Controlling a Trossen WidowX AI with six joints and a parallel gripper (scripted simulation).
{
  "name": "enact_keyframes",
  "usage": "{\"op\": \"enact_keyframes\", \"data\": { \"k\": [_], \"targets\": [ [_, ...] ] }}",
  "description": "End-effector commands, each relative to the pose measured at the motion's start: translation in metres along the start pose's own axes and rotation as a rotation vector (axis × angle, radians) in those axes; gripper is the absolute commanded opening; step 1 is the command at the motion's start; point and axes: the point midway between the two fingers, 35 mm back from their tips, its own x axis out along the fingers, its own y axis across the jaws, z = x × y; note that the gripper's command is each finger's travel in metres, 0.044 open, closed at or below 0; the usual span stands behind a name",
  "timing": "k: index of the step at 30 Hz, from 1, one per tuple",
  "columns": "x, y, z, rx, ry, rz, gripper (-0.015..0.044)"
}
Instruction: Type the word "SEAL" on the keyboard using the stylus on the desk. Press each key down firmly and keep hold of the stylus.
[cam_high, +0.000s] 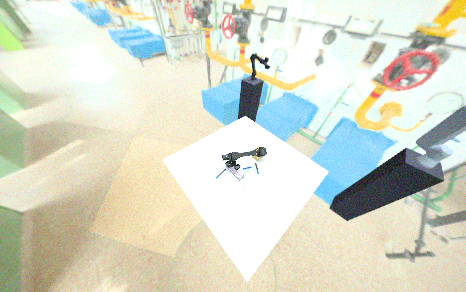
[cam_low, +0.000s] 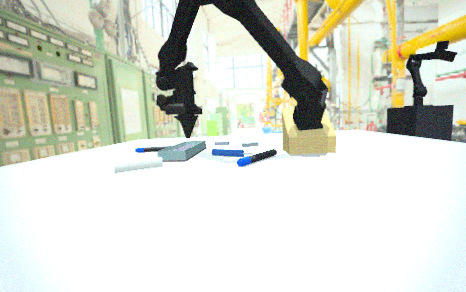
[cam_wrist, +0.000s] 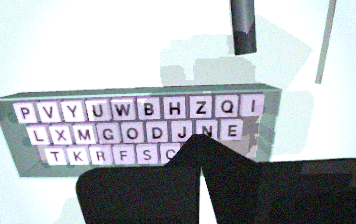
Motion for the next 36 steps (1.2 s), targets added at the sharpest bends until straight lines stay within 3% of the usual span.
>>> {"op": "enact_keyframes", "data": {
  "k": [1,29,36],
  "targets": [
    [0.001,-0.024,-0.005,0.012,0.009,0.004,0.0000],
    [0.001,0.008,-0.038,0.014,0.011,0.005,0.0000],
    [0.001,0.088,-0.037,0.014,0.012,0.010,0.0000]
  ]
}}
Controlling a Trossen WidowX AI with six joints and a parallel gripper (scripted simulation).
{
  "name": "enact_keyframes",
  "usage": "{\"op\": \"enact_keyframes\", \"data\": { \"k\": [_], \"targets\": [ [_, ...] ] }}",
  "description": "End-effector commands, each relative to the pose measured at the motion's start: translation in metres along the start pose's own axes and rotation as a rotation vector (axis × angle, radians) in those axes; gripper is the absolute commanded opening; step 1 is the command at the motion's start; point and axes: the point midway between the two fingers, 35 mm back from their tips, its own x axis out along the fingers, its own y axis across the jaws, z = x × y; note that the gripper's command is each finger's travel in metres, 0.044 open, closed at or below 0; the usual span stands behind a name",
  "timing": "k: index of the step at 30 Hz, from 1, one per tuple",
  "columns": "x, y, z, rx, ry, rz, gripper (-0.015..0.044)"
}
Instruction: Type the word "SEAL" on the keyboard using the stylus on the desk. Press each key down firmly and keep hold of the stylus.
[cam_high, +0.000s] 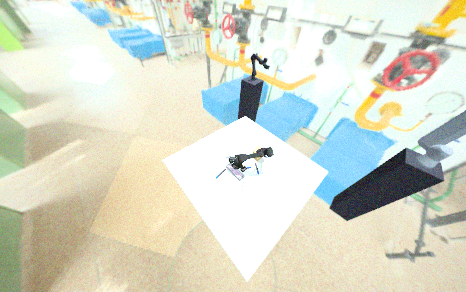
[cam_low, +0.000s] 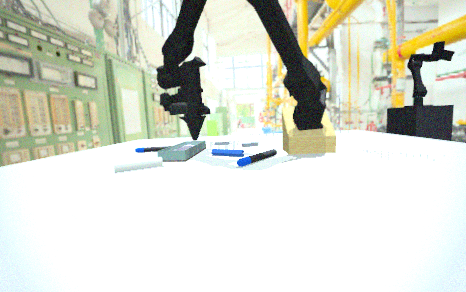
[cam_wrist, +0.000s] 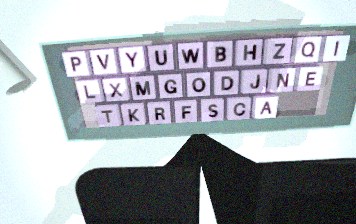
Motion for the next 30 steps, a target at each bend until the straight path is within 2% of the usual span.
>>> {"op": "enact_keyframes", "data": {
  "k": [1,12,16,18,28,30],
  "targets": [
    [-0.001,0.033,-0.001,-0.013,-0.009,0.004,0.0000],
    [-0.004,0.033,-0.001,-0.013,-0.009,0.003,0.0000],
    [-0.052,0.032,0.000,-0.012,-0.009,0.001,0.0000],
    [-0.062,0.032,-0.001,-0.012,-0.008,0.002,0.0000],
    [-0.056,0.032,0.000,-0.009,-0.012,0.006,0.0000],
    [-0.056,0.032,0.000,-0.009,-0.012,0.006,0.0053]
  ]
}}
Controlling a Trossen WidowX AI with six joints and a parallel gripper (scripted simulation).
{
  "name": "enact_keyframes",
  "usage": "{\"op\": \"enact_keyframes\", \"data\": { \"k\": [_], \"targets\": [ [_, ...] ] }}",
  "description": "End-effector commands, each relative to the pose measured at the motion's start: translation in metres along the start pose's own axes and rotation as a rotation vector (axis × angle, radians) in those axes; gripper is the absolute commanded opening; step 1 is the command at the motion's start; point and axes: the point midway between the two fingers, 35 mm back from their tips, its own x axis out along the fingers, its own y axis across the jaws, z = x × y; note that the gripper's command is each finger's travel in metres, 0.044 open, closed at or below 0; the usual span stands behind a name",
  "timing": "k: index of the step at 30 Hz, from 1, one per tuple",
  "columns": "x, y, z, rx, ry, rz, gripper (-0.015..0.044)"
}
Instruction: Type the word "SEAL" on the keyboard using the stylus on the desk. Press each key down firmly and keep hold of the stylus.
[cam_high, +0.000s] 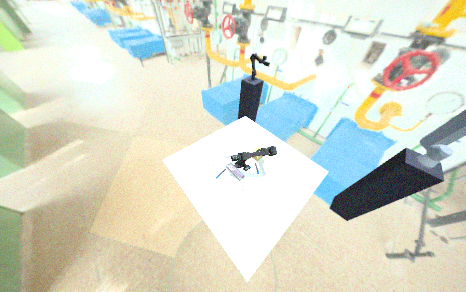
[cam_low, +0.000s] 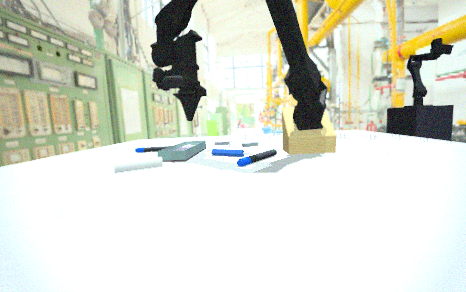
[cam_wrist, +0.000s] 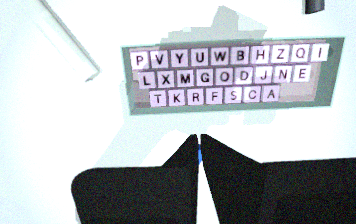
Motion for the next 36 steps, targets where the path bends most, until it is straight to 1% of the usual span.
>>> {"op": "enact_keyframes", "data": {
  "k": [1,2,6,17,20,21,23,26,28,36],
  "targets": [
    [0.000,0.000,0.000,0.000,0.000,0.000,0.0079],
    [0.000,0.000,0.000,0.000,0.000,0.000,0.0105],
    [0.000,0.000,0.000,0.000,0.000,0.000,0.0000],
    [0.000,0.000,0.000,0.000,0.000,0.000,0.0000],
    [0.001,0.000,-0.002,0.011,0.012,0.003,0.0079],
    [0.006,-0.001,-0.009,0.042,0.046,0.012,0.0105],
    [0.019,-0.002,-0.035,0.158,0.179,0.044,0.0150],
    [0.032,0.003,-0.078,0.344,0.408,0.091,0.0150],
    [0.034,0.007,-0.094,0.421,0.507,0.108,0.0150],
    [0.034,0.008,-0.096,0.430,0.520,0.111,0.0150]
  ]
}}
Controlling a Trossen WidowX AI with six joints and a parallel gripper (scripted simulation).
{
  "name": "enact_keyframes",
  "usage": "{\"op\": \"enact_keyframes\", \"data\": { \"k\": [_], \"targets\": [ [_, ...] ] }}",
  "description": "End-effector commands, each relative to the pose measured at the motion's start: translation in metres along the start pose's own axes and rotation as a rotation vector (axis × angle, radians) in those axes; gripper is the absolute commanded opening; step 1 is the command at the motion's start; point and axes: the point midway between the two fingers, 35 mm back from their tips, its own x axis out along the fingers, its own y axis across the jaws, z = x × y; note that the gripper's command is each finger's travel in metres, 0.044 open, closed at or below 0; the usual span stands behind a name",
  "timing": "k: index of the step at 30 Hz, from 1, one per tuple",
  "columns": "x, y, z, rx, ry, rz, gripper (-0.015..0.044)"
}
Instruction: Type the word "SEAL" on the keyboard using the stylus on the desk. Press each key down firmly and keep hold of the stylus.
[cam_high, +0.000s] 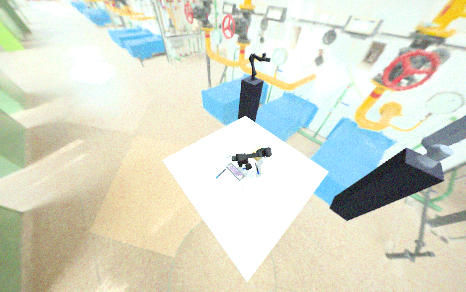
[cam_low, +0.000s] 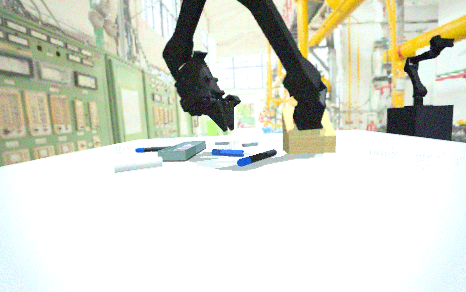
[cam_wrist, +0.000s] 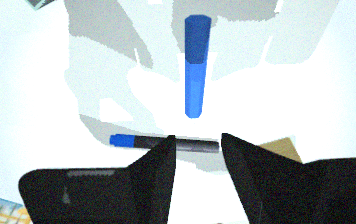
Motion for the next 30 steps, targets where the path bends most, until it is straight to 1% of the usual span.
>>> {"op": "enact_keyframes", "data": {
  "k": [1,30],
  "targets": [
    [0.002,-0.001,-0.003,0.022,0.026,0.000,0.0150],
    [0.019,-0.002,0.005,0.021,0.026,0.000,0.0150]
  ]
}}
